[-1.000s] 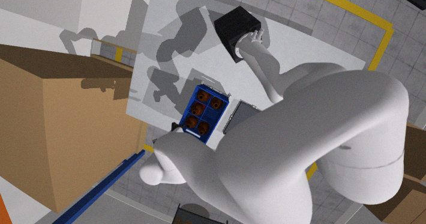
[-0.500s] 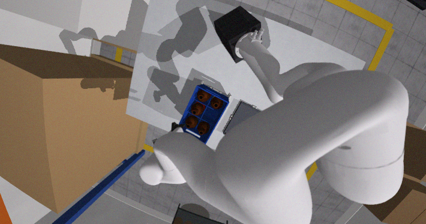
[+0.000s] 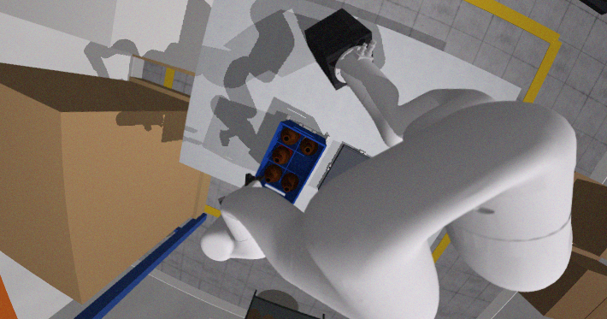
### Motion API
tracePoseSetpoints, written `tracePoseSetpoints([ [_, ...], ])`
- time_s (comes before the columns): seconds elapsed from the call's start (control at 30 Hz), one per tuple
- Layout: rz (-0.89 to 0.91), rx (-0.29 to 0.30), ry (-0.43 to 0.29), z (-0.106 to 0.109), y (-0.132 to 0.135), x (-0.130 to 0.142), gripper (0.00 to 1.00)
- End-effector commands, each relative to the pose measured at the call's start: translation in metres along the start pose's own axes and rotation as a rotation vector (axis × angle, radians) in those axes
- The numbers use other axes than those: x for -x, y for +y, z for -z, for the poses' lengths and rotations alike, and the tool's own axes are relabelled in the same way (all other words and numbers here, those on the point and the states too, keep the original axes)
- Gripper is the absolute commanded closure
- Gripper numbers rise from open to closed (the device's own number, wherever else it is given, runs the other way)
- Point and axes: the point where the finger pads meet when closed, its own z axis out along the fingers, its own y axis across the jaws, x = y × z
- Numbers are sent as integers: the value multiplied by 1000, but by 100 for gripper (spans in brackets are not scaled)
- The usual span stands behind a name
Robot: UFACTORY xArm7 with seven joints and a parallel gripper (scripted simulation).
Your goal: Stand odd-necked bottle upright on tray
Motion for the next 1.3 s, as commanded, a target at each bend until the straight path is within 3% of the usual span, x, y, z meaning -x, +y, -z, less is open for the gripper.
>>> tracePoseSetpoints([
  [0.0,-1,-1,4,-3,0,-1,35],
  [0.8,-1,-1,4,-30,0,-2,35],
  [1.27,-1,-1,4,-35,0,-2,35],
])
